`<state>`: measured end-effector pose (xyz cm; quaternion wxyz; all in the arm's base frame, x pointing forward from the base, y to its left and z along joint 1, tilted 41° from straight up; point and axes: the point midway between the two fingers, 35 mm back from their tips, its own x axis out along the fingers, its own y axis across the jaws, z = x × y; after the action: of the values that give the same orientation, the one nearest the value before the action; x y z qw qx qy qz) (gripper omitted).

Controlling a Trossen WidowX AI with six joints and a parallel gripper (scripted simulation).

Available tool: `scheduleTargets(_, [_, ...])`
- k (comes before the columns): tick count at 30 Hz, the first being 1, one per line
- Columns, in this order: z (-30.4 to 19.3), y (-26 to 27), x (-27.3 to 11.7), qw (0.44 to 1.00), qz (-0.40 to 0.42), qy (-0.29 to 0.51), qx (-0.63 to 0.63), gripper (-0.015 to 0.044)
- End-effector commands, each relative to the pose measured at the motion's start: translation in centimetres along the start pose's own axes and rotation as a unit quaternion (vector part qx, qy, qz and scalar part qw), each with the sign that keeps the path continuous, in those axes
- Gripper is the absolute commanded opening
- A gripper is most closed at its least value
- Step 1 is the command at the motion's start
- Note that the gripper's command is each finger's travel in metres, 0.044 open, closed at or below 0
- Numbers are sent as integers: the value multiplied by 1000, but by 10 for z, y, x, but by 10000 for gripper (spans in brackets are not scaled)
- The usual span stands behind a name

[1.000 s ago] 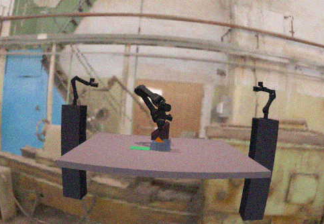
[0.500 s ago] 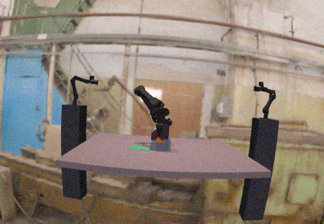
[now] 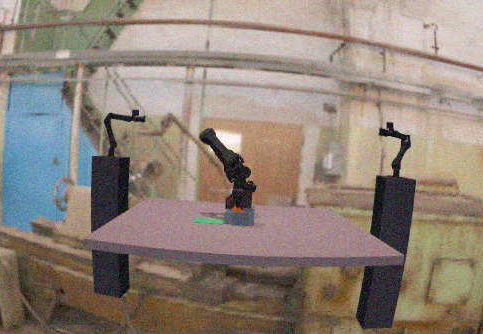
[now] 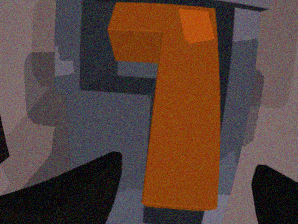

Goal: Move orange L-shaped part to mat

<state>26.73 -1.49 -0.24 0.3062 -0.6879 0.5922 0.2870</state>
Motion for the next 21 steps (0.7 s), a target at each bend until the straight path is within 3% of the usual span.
scheduleTargets(1, [0,2,9,1000,2,3,-4,280])
scheduleTargets(11, [-1,2,20,1000,2,4,-4,280])
scheduleTargets(16, [-1,1,17,1000,1,1,0,149])
scheduleTargets(21, [-1,1,17,1000,1,1,0,115])
